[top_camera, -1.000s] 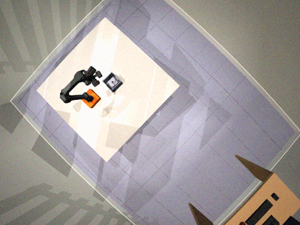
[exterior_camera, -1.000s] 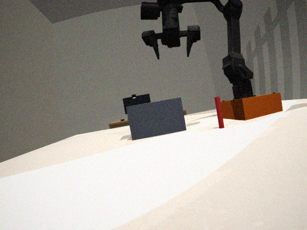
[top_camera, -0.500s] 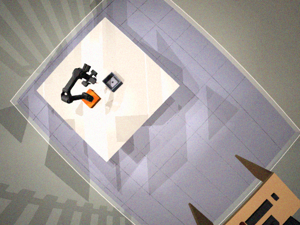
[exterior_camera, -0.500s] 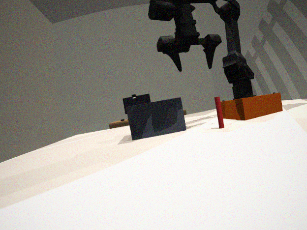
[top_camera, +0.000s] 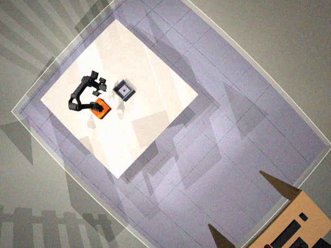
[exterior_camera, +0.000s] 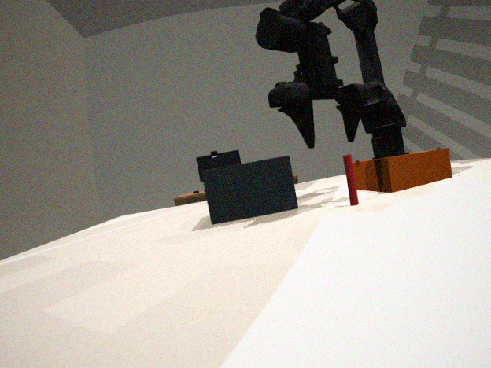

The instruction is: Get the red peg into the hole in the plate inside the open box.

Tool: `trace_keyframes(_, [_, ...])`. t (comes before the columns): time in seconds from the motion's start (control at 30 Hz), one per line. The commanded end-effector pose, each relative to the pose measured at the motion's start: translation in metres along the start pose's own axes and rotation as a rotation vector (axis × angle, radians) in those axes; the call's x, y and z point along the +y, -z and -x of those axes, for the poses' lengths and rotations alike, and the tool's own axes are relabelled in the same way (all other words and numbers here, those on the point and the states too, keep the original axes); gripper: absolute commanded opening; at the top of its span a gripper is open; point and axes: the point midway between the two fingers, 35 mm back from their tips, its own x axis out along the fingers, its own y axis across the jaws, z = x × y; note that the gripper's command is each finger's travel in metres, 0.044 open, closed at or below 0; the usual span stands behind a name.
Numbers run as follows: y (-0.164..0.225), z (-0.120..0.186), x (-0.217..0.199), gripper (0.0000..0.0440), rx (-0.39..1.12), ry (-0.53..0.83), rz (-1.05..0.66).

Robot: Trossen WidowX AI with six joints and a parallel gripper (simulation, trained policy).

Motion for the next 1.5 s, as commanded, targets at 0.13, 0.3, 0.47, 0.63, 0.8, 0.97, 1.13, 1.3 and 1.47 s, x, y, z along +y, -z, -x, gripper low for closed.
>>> trace_keyframes(0.13, [0.01, -0.04, 0.004, 0.044, -0.016, -0.036, 0.07])
trace_keyframes(0.3, [0.015, -0.061, 0.007, 0.044, -0.013, -0.072, 0.087])
trace_keyframes(0.47, [0.019, -0.076, 0.006, 0.0397, -0.007, -0.079, 0.09])
trace_keyframes(0.63, [0.021, -0.082, 0.001, 0.0277, 0.012, -0.05, 0.094])
trace_keyframes(0.8, [0.024, -0.08, 0.001, 0.0146, 0.044, -0.033, 0.116])
trace_keyframes(0.97, [0.024, -0.078, 0.003, 0.0015, 0.077, -0.022, 0.134])
trace_keyframes(1.13, [0.017, -0.071, 0.009, 0.0, 0.052, -0.048, 0.158])
trace_keyframes(1.3, [0.008, -0.059, 0.015, 0.0, 0.003, -0.084, 0.189])
trace_keyframes(1.47, [-0.002, -0.045, 0.02, 0.0, -0.042, -0.111, 0.223])
